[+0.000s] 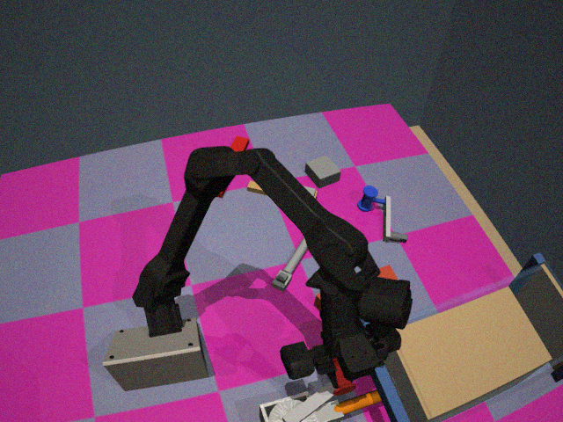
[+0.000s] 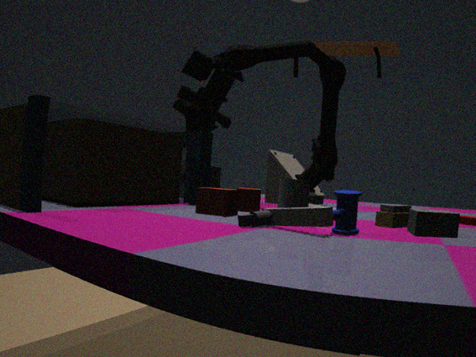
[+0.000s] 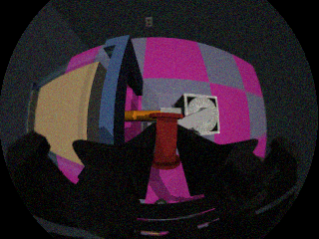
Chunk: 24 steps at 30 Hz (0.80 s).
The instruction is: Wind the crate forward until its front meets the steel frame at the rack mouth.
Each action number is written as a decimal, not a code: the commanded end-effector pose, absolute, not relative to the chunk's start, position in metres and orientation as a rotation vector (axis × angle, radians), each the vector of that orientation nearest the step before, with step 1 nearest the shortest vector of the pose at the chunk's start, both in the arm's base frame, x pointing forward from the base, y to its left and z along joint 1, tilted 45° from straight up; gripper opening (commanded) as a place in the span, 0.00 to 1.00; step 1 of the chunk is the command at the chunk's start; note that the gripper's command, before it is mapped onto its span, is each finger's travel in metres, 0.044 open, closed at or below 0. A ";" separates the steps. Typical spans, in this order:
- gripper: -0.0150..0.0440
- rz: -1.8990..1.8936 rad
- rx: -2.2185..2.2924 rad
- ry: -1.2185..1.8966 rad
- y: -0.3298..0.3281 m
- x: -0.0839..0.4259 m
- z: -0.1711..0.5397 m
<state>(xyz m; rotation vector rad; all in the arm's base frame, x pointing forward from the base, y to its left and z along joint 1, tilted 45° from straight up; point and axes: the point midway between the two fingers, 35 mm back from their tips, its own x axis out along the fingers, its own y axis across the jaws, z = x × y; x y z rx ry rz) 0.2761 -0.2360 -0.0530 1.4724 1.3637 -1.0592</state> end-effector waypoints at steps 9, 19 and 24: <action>0.25 -1.051 1.500 1.411 -0.212 0.263 -0.047; 0.25 -1.051 1.500 1.412 -0.204 0.254 -0.040; 0.25 -1.051 1.500 1.413 -0.201 0.248 -0.037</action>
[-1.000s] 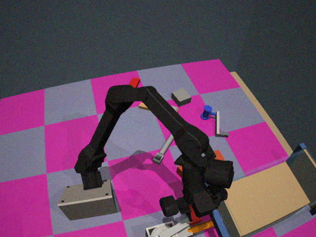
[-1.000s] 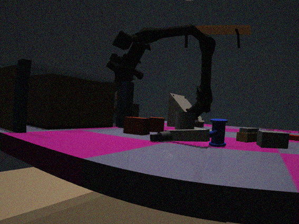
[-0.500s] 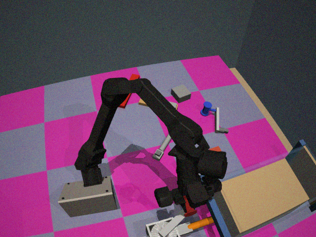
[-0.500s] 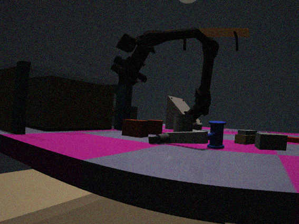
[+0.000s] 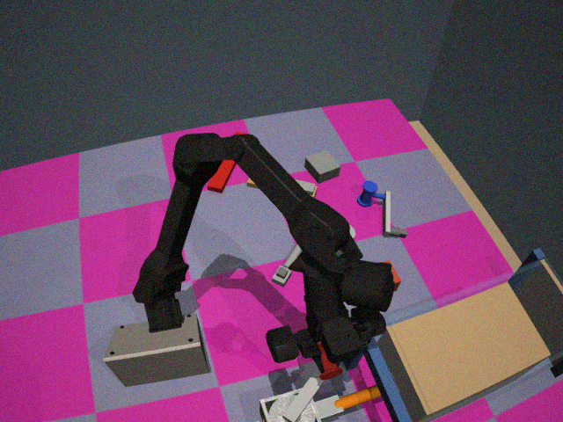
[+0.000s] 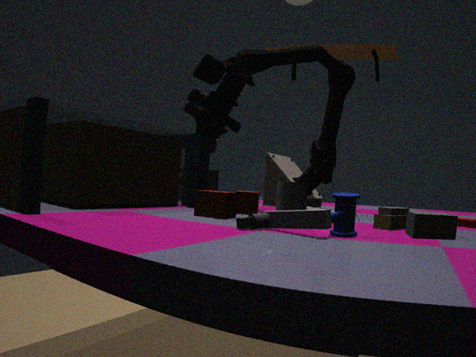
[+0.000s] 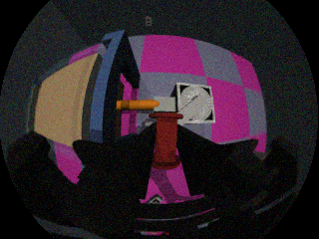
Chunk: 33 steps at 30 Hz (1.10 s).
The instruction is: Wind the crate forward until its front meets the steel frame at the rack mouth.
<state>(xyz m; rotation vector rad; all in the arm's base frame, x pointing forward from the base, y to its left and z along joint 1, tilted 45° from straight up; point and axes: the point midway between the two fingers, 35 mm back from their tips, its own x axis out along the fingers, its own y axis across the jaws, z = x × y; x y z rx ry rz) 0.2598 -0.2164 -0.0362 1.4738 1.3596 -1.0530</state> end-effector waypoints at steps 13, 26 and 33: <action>0.25 -1.052 1.500 1.414 -0.194 0.233 -0.031; 0.25 -1.053 1.500 1.415 -0.188 0.217 -0.027; 0.25 -1.053 1.500 1.415 -0.186 0.208 -0.026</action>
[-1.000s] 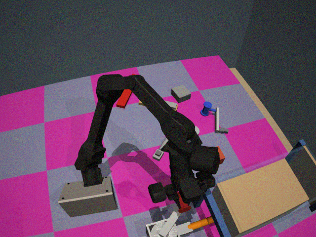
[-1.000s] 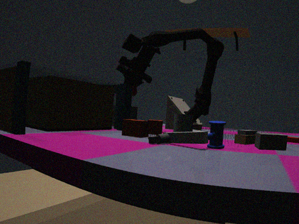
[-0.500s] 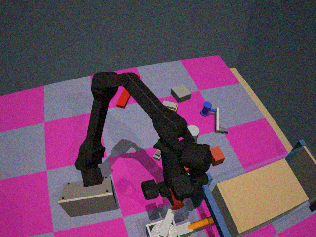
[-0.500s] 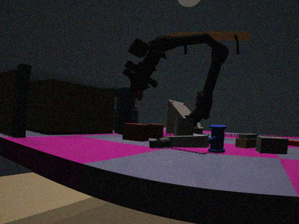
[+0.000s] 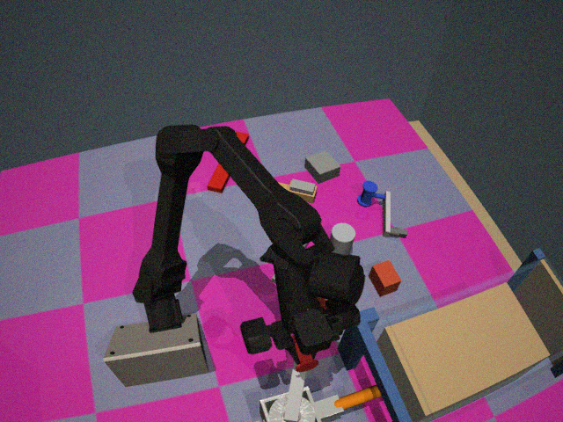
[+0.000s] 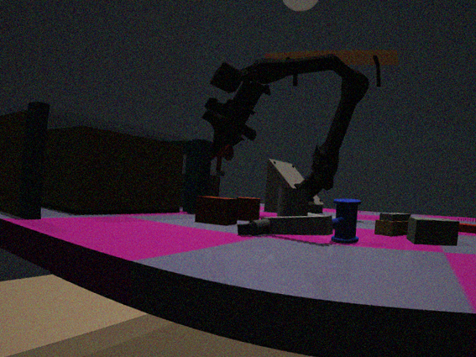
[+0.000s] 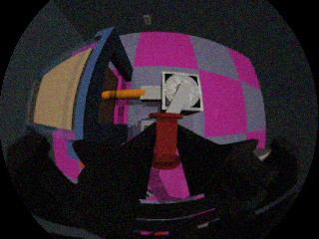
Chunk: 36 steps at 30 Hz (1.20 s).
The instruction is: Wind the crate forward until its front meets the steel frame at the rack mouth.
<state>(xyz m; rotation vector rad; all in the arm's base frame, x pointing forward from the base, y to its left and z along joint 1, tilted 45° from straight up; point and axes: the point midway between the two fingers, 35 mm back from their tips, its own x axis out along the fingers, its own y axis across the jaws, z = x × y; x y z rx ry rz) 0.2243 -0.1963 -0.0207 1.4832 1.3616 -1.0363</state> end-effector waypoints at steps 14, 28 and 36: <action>0.25 -1.054 1.499 1.416 -0.184 0.188 -0.025; 0.25 -1.056 1.499 1.417 -0.184 0.169 -0.026; 0.25 -1.056 1.498 1.417 -0.186 0.158 -0.028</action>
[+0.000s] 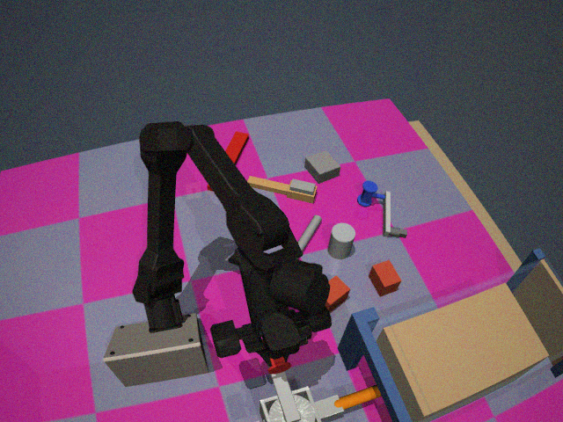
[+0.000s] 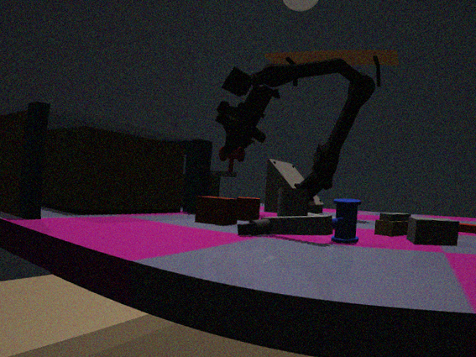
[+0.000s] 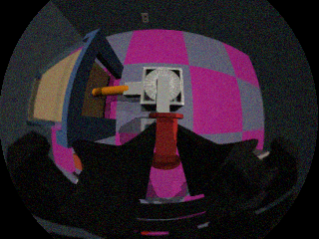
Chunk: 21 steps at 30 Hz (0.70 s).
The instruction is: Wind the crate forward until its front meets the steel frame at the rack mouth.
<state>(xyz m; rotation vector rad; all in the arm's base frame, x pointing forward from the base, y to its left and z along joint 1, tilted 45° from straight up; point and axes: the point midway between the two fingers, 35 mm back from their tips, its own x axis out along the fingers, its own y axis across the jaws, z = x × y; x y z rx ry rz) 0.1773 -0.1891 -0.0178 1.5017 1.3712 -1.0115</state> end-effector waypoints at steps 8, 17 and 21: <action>0.25 -1.057 1.498 1.417 -0.188 0.148 -0.031; 0.25 -1.058 1.497 1.418 -0.192 0.136 -0.035; 0.25 -1.059 1.497 1.418 -0.194 0.131 -0.037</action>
